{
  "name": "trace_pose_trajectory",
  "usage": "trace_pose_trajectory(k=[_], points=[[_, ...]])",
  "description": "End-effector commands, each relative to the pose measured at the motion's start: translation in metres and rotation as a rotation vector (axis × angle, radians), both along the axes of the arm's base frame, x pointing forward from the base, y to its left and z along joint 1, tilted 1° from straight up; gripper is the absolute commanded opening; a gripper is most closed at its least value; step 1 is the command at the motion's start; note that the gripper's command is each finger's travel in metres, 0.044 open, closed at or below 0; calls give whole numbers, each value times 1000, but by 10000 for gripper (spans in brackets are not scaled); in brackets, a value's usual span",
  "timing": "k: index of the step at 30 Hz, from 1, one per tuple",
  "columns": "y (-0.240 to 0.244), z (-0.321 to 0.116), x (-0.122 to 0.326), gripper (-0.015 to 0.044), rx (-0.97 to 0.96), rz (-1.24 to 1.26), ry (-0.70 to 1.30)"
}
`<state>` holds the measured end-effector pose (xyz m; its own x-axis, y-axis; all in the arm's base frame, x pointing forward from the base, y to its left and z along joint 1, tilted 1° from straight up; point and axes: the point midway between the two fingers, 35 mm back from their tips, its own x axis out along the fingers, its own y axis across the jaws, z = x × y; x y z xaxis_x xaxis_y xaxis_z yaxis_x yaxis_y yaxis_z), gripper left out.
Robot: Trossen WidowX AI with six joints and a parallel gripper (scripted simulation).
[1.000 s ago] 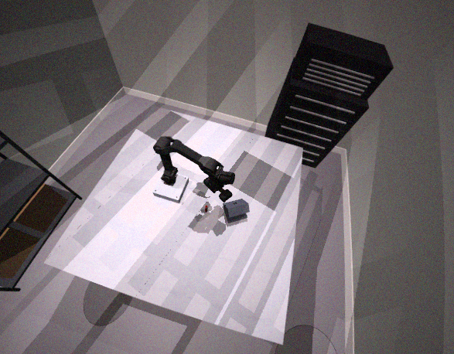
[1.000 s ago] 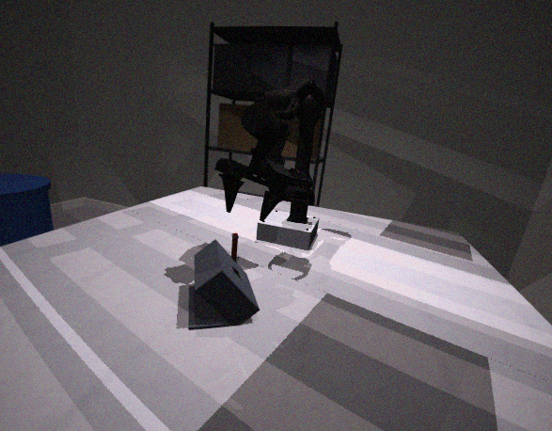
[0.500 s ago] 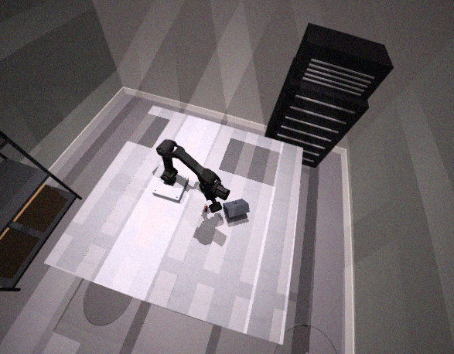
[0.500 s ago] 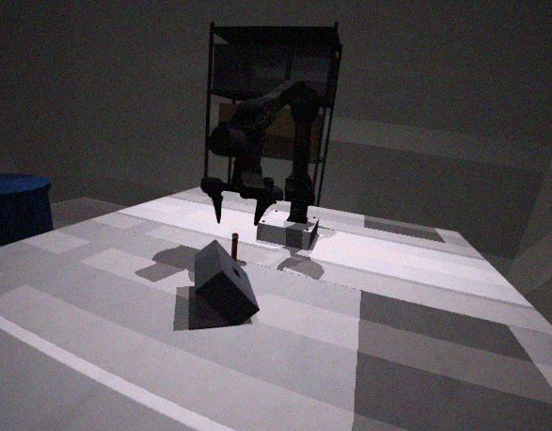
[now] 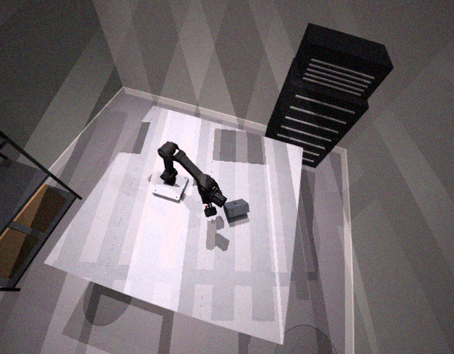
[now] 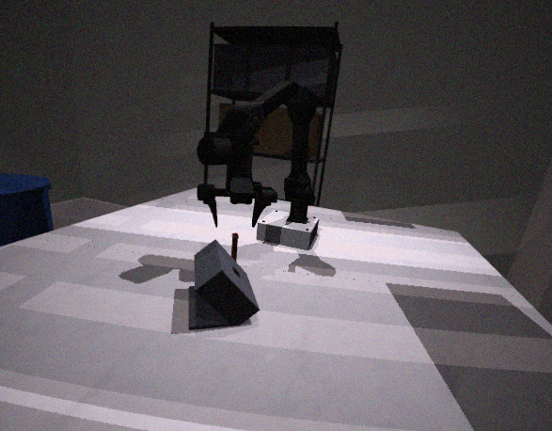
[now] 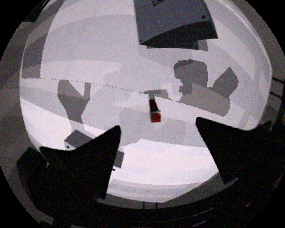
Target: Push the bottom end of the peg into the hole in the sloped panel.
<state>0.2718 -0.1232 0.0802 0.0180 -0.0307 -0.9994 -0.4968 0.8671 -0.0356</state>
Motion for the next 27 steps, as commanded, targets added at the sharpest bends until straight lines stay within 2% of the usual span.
trace_pose_trajectory(k=[1,27], points=[[0,-7,0,440,6,-5,3],[-1,-49,1,440,6,-5,3]])
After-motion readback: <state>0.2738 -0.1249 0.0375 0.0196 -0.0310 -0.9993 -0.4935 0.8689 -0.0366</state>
